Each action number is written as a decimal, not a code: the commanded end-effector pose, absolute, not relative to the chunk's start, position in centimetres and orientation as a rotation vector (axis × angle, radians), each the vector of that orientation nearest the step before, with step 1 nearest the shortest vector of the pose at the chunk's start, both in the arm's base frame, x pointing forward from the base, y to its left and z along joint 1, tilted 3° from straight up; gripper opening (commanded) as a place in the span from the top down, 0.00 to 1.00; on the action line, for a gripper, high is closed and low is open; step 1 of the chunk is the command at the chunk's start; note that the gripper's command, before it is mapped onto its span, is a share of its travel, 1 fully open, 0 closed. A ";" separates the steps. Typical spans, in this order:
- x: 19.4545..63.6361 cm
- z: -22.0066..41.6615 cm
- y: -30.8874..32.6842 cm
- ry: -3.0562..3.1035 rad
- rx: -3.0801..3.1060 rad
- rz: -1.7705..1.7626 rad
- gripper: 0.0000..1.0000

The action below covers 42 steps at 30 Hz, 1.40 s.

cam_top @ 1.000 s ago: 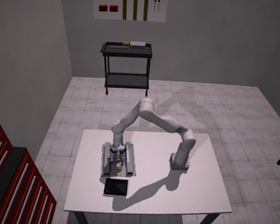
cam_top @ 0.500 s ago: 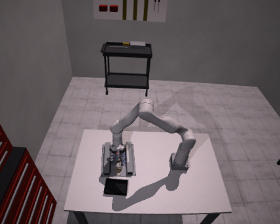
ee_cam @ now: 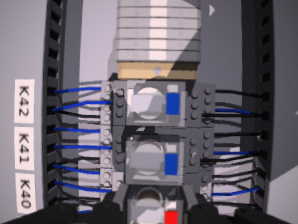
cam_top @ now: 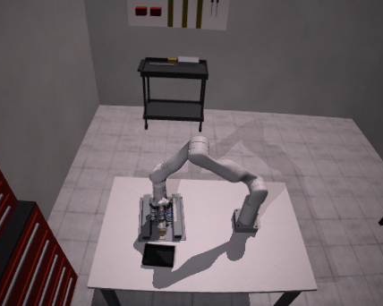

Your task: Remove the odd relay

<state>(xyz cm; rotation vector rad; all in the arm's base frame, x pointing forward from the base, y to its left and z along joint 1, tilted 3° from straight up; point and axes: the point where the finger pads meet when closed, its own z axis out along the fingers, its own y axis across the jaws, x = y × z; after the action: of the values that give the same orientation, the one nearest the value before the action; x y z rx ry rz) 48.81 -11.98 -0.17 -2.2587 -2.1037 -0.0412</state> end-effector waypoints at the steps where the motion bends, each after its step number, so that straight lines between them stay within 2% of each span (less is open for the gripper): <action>1: 48.9 -0.1 -12.0 -2.105 -2.261 -0.045 1.00; 42: 48.7 -0.1 -12.0 -2.136 -2.299 -0.120 1.00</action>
<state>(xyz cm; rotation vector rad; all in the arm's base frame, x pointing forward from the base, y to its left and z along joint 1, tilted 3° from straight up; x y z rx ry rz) 48.63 -11.97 -0.14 -2.2965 -2.1346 -0.1160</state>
